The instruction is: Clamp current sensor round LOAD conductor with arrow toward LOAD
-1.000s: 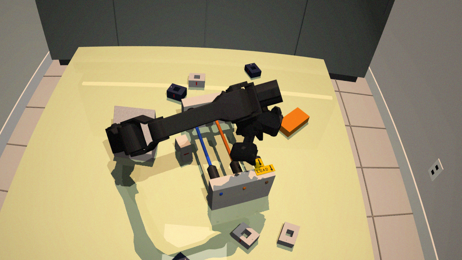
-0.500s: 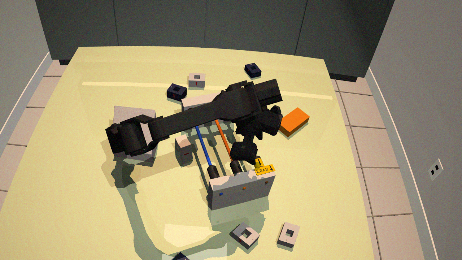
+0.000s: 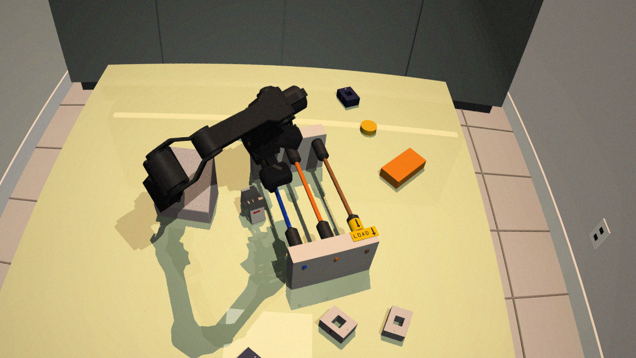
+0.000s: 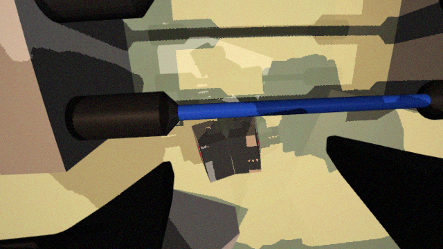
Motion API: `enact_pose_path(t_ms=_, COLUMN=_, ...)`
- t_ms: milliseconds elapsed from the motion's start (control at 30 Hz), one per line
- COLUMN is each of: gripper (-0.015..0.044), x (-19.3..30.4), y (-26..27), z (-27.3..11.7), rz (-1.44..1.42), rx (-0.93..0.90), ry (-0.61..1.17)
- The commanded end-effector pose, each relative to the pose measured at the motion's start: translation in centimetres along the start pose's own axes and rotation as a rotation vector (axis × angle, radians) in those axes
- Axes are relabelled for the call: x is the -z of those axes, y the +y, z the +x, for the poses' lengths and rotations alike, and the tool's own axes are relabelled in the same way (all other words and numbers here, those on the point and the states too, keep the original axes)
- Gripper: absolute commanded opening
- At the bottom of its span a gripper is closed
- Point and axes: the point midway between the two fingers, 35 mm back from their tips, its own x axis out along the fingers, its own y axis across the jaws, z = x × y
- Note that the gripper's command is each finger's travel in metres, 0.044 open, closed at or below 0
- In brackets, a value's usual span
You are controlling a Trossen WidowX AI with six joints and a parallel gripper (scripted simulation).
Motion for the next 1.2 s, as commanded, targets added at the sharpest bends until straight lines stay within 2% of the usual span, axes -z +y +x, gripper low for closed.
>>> enact_pose_path(t_ms=0, gripper=0.0440, x=2.2, y=1.2, z=0.7, rz=-0.068, rx=-0.011, ry=0.045)
enact_pose_path(t_ms=1167, gripper=0.0440, x=2.3, y=1.2, z=5.7, rz=-0.068, rx=-0.010, ry=0.045)
